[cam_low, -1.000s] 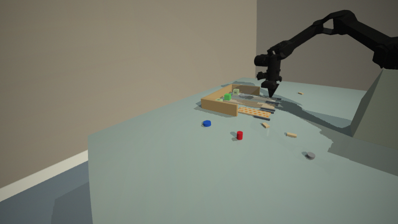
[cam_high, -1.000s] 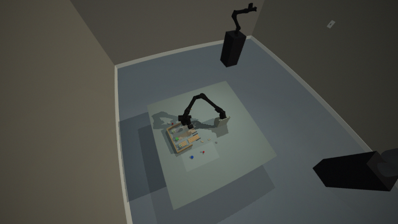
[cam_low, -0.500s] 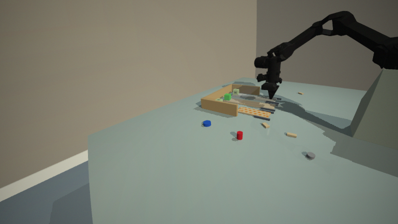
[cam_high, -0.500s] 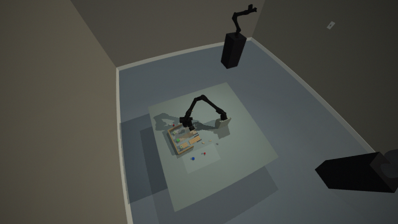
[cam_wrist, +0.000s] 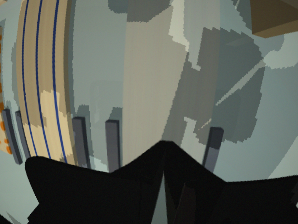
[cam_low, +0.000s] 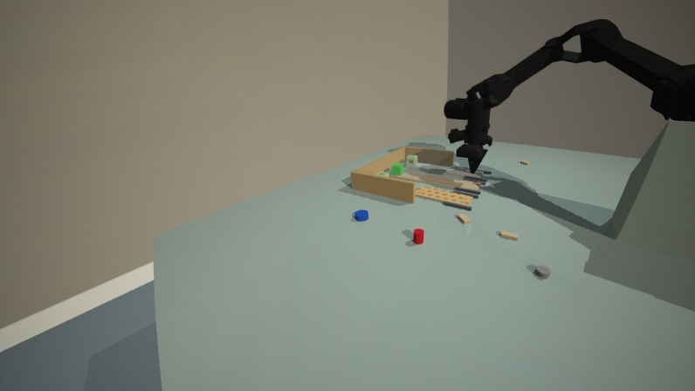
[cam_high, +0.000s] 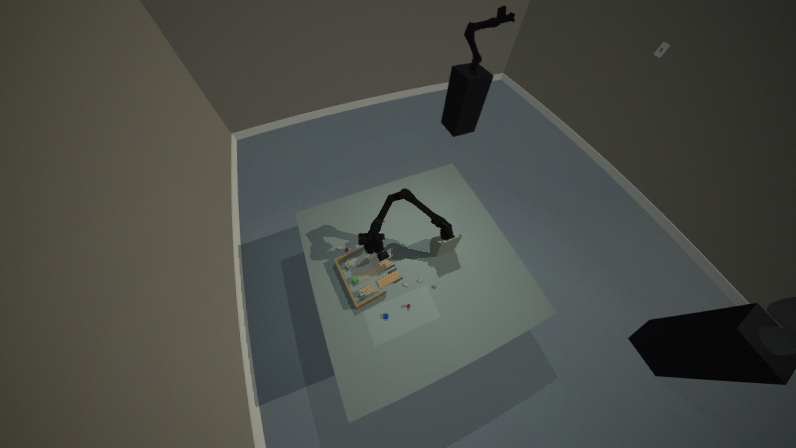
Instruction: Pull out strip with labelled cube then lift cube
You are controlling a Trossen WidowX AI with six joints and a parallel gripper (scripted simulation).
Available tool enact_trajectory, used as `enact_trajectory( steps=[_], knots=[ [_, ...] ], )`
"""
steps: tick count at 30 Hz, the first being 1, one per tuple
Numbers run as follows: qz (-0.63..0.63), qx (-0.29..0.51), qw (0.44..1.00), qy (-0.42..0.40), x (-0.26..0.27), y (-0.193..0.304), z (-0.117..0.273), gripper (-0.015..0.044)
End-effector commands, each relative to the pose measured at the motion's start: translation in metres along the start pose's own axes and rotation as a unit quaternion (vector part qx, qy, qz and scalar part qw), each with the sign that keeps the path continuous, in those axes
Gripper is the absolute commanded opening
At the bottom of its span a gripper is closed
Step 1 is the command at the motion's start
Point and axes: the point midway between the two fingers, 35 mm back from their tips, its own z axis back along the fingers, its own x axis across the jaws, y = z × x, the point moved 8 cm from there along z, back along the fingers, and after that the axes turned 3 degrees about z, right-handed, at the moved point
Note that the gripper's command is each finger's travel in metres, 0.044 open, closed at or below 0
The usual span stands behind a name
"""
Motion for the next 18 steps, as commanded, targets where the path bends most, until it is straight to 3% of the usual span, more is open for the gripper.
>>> enact_trajectory(
  steps=[1, 18],
  knots=[
    [0.001, -0.001, 1.000, -0.002, 0.0005, -0.0001, -0.0011, 0.0000],
    [0.001, -0.001, 1.000, -0.002, 0.0004, -0.0005, -0.0026, 0.0000]
  ],
)
